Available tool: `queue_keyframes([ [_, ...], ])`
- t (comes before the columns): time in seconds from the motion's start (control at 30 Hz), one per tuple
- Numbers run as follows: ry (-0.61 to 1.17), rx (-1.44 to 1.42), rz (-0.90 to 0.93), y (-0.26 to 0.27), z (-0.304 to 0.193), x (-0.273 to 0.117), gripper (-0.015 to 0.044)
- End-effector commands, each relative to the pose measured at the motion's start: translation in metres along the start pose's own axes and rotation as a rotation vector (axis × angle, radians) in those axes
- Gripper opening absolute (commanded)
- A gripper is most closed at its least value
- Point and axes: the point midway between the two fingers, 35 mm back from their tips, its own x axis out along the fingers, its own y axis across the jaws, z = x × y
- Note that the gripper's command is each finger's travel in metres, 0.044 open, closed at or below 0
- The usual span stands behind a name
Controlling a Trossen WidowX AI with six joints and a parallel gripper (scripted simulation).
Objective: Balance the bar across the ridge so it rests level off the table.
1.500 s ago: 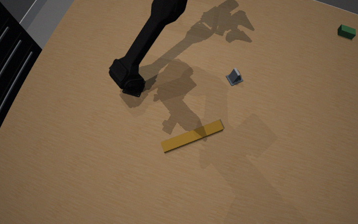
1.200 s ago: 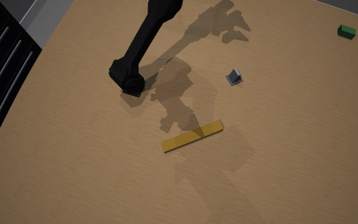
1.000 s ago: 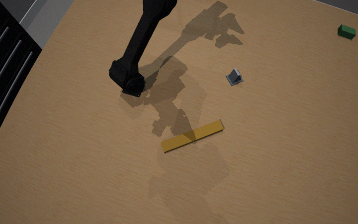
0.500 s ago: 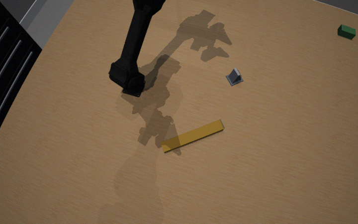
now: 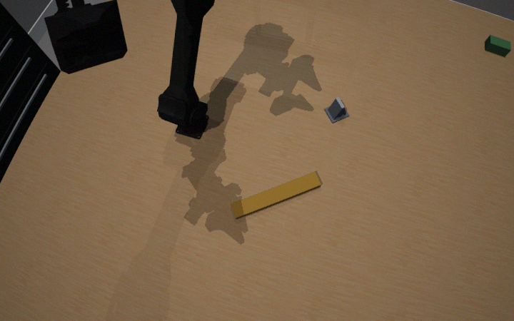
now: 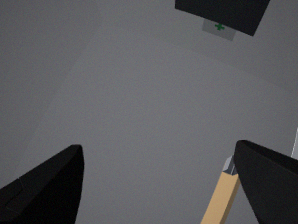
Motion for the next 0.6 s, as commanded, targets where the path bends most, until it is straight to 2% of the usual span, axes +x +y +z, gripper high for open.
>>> queue_keyframes([
  [0.0, -0.003, -0.022, -0.032, -0.019, 0.008, 0.008, 0.0315],
  [0.57, 0.057, -0.216, -0.217, -0.112, 0.015, 0.042, 0.0315],
])
